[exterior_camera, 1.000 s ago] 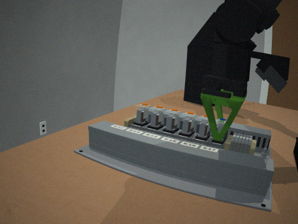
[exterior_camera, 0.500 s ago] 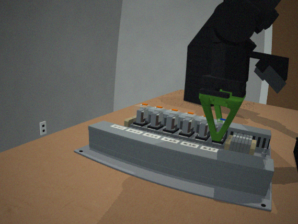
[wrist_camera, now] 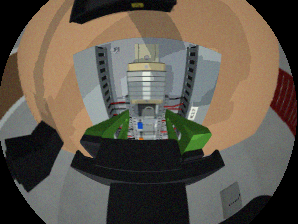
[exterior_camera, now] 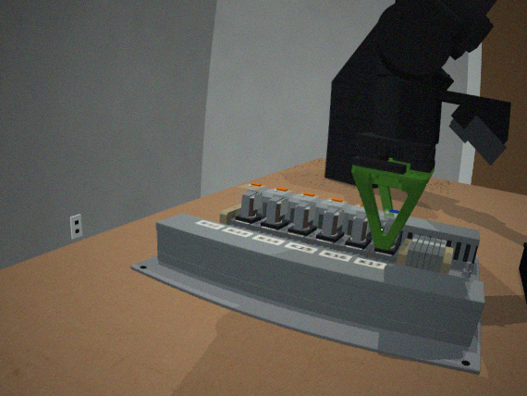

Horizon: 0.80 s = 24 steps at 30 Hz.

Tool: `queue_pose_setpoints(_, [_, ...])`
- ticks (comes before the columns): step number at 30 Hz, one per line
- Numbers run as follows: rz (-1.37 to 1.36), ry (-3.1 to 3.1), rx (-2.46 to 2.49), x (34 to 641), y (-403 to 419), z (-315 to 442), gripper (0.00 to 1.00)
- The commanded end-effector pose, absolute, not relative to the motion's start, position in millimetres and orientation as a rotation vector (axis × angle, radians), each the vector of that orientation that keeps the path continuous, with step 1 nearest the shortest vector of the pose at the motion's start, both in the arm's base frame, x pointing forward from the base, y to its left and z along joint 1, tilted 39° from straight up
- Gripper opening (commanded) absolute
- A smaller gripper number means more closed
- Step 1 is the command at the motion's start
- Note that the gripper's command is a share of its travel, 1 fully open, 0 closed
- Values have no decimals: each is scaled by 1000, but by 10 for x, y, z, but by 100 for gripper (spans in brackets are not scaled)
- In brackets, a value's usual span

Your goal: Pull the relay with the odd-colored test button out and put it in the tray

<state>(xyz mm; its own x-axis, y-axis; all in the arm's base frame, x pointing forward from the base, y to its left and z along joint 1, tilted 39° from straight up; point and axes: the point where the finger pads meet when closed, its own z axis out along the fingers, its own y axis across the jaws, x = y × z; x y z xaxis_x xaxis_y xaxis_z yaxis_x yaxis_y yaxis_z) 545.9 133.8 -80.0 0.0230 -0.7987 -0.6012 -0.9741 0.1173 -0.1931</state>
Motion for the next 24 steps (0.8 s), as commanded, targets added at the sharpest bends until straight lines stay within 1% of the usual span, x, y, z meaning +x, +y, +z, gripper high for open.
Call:
queue_pose_setpoints(1, [367,1817,-1697,5556,1259,-809,59])
queue_pose_setpoints(12, [367,1817,-1698,5554,1261,-809,59])
queue_pose_setpoints(13, [367,1817,-1698,5554,1261,-809,0])
queue_pose_setpoints(24, [368,1819,-1698,5552,1260,-810,0])
